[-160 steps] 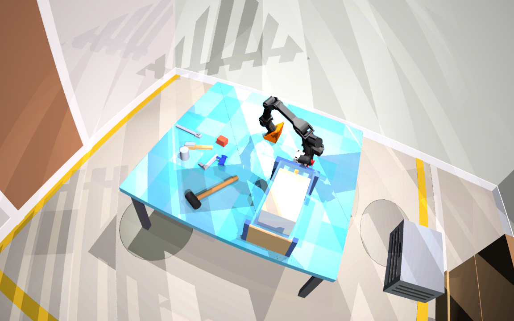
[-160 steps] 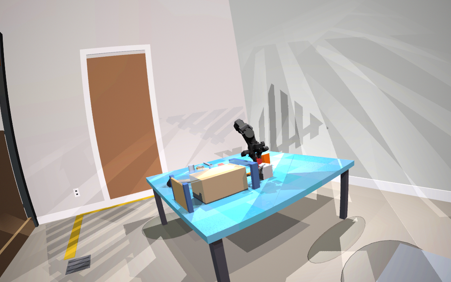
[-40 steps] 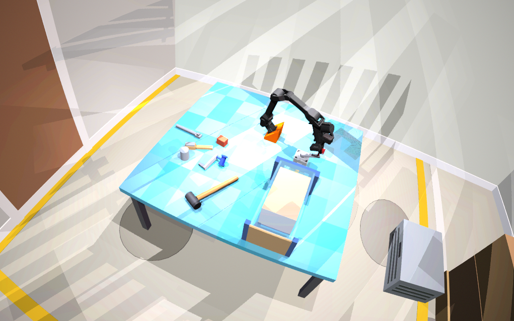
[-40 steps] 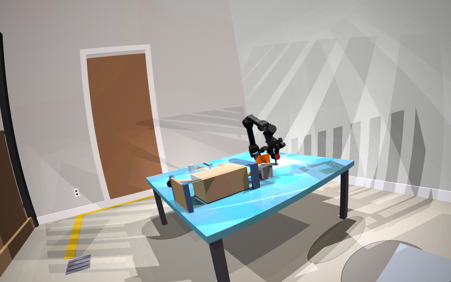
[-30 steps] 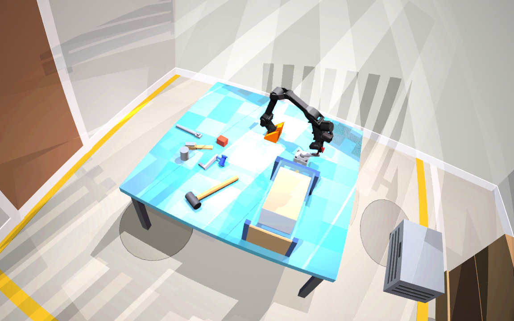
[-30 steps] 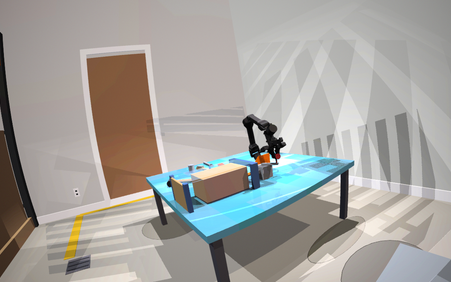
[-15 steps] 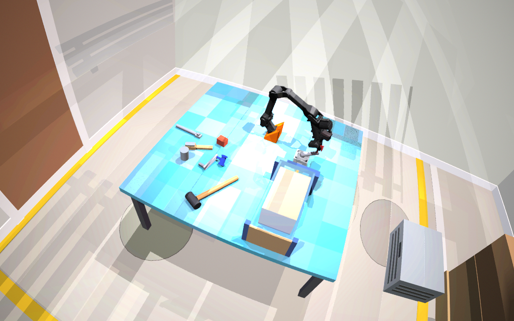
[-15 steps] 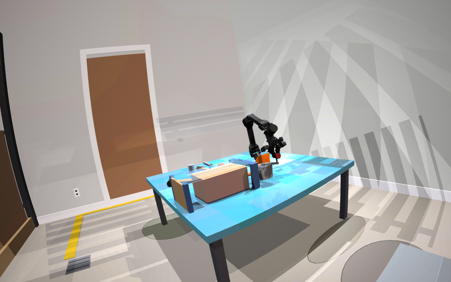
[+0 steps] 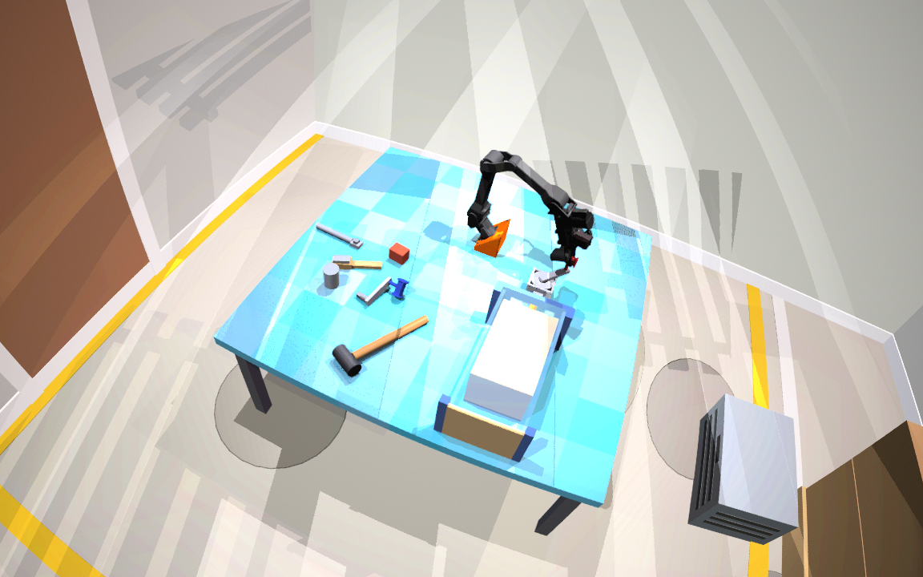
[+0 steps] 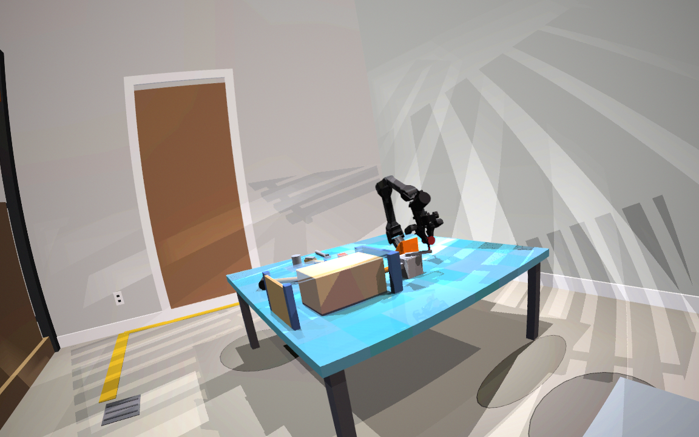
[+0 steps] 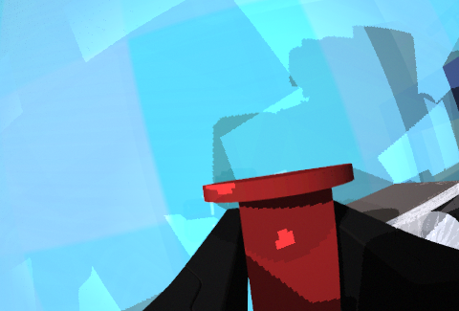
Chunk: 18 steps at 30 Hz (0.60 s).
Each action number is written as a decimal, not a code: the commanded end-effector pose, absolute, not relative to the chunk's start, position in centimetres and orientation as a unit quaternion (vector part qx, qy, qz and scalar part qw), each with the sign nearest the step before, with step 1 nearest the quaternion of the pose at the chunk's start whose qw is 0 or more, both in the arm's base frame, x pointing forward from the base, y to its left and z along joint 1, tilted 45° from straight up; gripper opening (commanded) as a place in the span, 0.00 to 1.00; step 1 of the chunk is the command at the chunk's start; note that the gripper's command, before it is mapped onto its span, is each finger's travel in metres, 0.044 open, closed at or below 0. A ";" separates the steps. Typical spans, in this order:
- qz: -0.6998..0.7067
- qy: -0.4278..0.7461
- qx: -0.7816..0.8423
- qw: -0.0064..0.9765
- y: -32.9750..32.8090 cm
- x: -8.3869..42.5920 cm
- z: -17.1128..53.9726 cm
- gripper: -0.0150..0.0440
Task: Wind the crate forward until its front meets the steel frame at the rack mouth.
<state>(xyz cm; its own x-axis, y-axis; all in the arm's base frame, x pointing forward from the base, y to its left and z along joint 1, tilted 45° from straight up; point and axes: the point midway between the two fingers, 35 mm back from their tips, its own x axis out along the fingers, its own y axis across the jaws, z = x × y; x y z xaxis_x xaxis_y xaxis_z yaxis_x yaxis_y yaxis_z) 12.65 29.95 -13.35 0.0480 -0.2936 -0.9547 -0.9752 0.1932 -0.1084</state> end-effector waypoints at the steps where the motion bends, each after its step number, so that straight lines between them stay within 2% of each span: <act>1: 0.345 0.603 -0.535 0.481 29.0 11.8 -12.9 0.25; 18: 0.345 0.604 -0.535 0.480 27.7 10.8 -11.7 0.25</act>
